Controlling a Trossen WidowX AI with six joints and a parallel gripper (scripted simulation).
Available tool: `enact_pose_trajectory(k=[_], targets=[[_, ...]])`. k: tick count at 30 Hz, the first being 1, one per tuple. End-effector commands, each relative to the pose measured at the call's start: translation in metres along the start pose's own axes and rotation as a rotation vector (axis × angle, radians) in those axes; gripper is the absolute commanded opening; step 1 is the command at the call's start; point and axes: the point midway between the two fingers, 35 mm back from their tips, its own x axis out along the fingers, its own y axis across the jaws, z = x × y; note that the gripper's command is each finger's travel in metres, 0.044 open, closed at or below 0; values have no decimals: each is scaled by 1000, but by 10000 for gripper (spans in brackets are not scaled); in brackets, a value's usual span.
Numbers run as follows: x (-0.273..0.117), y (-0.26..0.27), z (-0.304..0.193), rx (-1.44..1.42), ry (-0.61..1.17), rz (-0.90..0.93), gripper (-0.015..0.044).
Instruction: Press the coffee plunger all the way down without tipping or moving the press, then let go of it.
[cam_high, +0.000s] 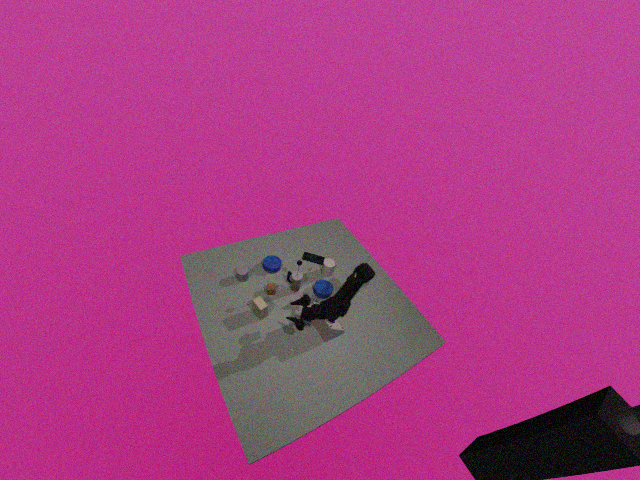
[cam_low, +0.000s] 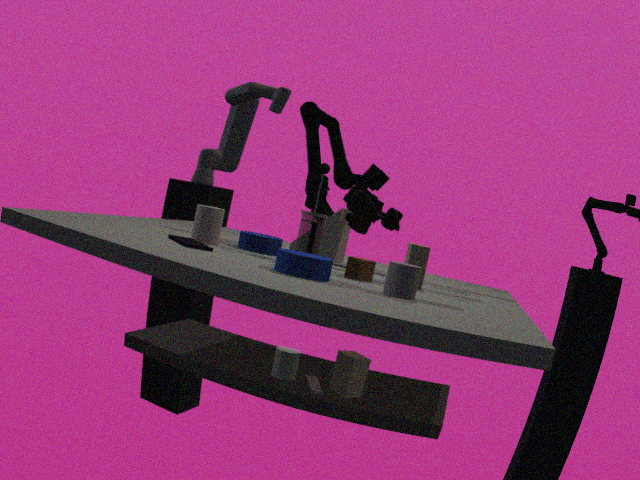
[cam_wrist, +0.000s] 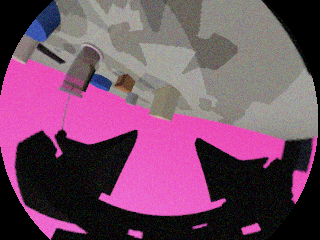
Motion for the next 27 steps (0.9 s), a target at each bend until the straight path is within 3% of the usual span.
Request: enact_pose_trajectory(k=[1,6,18,27], targets=[[1,1,-2,21,1,2,426],[7,8,-19,324,-11,35,440],[10,75,-91,1650,121,264,440],[6,108,-109,2050,229,328,440]])
